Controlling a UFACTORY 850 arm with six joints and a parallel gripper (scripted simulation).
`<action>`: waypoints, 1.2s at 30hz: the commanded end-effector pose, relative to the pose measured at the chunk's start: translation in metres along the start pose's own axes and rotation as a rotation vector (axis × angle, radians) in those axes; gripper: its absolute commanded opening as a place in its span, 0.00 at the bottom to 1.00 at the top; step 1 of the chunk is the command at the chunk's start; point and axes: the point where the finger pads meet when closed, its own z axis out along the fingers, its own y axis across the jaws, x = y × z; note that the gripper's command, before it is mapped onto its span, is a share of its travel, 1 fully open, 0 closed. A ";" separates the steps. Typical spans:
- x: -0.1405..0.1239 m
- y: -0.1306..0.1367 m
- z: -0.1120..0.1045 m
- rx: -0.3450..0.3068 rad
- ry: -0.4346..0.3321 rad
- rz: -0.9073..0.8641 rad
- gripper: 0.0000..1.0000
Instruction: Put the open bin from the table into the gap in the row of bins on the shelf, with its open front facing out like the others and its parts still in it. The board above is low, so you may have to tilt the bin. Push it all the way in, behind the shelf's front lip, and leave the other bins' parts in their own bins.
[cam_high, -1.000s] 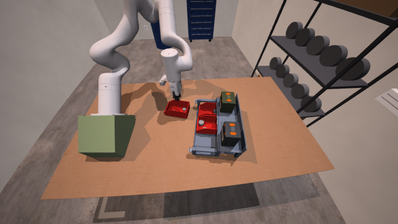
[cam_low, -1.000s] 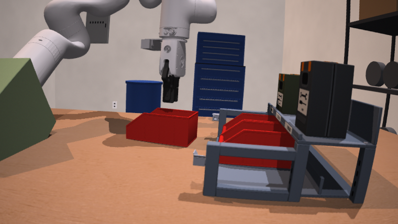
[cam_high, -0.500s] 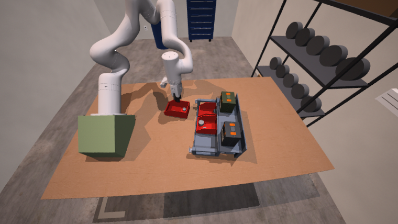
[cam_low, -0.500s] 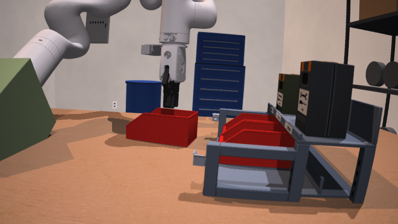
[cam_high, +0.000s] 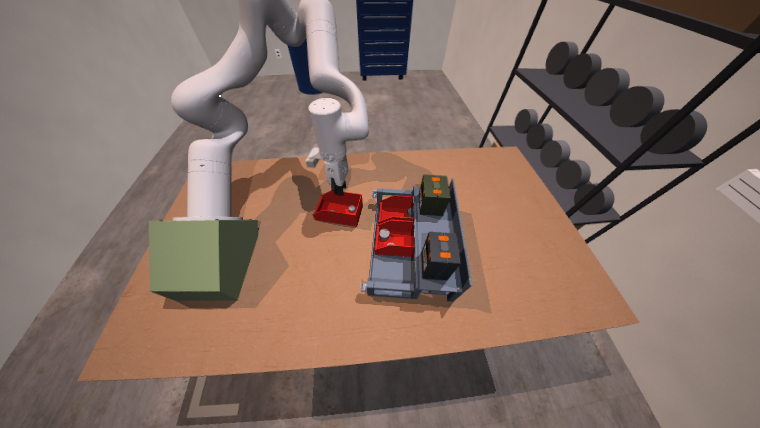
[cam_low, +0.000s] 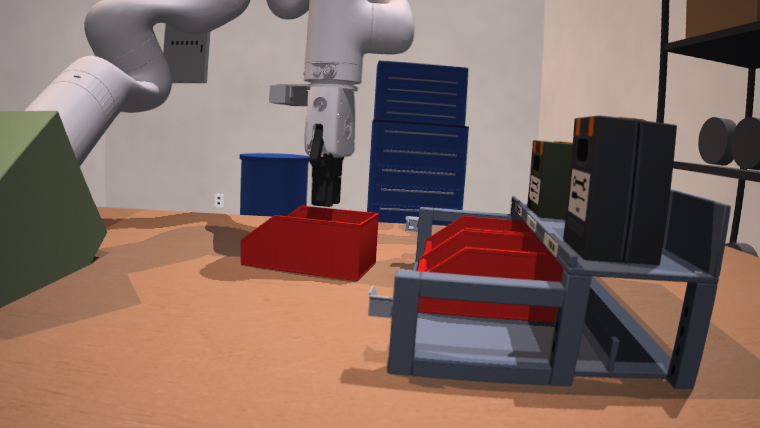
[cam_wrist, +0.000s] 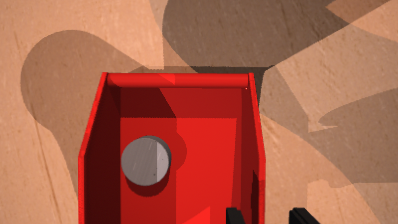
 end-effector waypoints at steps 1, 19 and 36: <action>-0.001 0.000 -0.005 0.000 -0.001 -0.001 0.29; -0.001 0.000 -0.007 0.000 -0.001 -0.001 0.29; -0.001 0.000 -0.008 0.000 -0.001 -0.001 0.29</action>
